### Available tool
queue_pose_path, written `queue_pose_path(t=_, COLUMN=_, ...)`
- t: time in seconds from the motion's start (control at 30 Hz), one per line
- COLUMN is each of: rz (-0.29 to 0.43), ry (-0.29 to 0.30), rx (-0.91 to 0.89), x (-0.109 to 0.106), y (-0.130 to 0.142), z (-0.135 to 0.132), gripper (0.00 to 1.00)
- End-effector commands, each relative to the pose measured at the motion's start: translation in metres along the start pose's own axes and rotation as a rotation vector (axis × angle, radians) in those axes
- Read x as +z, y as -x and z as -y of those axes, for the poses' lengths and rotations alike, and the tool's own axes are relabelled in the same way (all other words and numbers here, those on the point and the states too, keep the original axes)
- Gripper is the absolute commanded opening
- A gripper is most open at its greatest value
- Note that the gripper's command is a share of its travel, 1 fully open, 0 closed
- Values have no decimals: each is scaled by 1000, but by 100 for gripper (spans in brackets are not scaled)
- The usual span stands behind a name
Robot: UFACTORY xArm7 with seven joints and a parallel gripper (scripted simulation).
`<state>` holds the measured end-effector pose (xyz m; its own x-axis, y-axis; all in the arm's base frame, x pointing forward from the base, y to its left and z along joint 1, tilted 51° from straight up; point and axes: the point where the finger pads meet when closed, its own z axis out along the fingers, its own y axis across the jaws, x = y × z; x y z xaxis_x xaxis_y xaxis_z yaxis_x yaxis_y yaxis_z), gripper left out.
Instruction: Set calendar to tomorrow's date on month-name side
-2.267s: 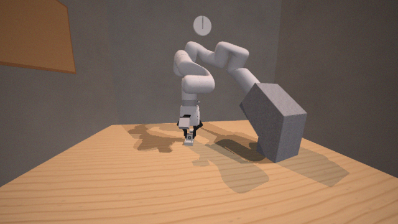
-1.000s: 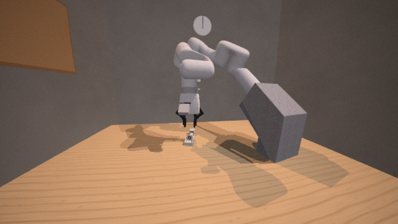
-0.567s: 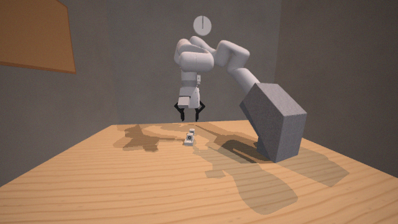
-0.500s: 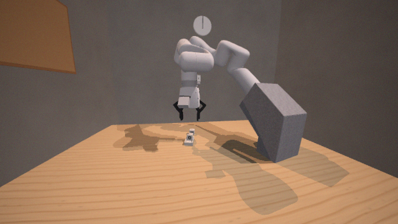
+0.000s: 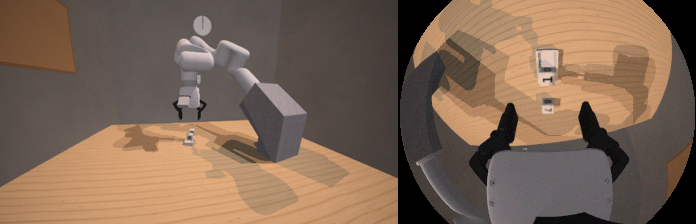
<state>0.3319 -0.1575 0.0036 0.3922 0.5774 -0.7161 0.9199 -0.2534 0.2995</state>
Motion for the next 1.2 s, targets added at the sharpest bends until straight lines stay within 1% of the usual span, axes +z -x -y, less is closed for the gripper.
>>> queue_pose_path(t=0.0, rz=-3, ry=3, rx=0, x=-1, y=-1, z=-1, gripper=100)
queue_pose_path(t=0.17, rz=-2, ry=3, rx=18, x=-1, y=0, z=-1, gripper=100)
queue_pose_path(t=0.37, rz=-1, ry=4, rx=128, x=0, y=3, z=-1, gripper=100)
queue_pose_path(t=0.43, rz=-1, ry=4, rx=128, x=0, y=3, z=-1, gripper=100)
queue_pose_path(t=0.6, rz=0, ry=7, rx=319, x=1, y=9, z=-2, gripper=100)
queue_pose_path(t=0.7, rz=0, ry=8, rx=372, x=2, y=10, z=-3, gripper=100)
queue_pose_path(t=0.73, rz=0, ry=8, rx=425, x=2, y=12, z=-3, gripper=100)
queue_pose_path(t=0.87, rz=0, ry=10, rx=542, x=3, y=15, z=-4, gripper=100)
queue_pose_path(t=0.9, rz=0, ry=10, rx=544, x=3, y=15, z=-4, gripper=100)
queue_pose_path(t=0.93, rz=0, ry=11, rx=601, x=4, y=17, z=-4, gripper=100)
queue_pose_path(t=1.03, rz=0, ry=11, rx=608, x=4, y=17, z=-4, gripper=100)
queue_pose_path(t=1.1, rz=0, ry=12, rx=726, x=5, y=21, z=-4, gripper=100)
queue_pose_path(t=1.17, rz=0, ry=12, rx=772, x=5, y=22, z=-4, gripper=100)
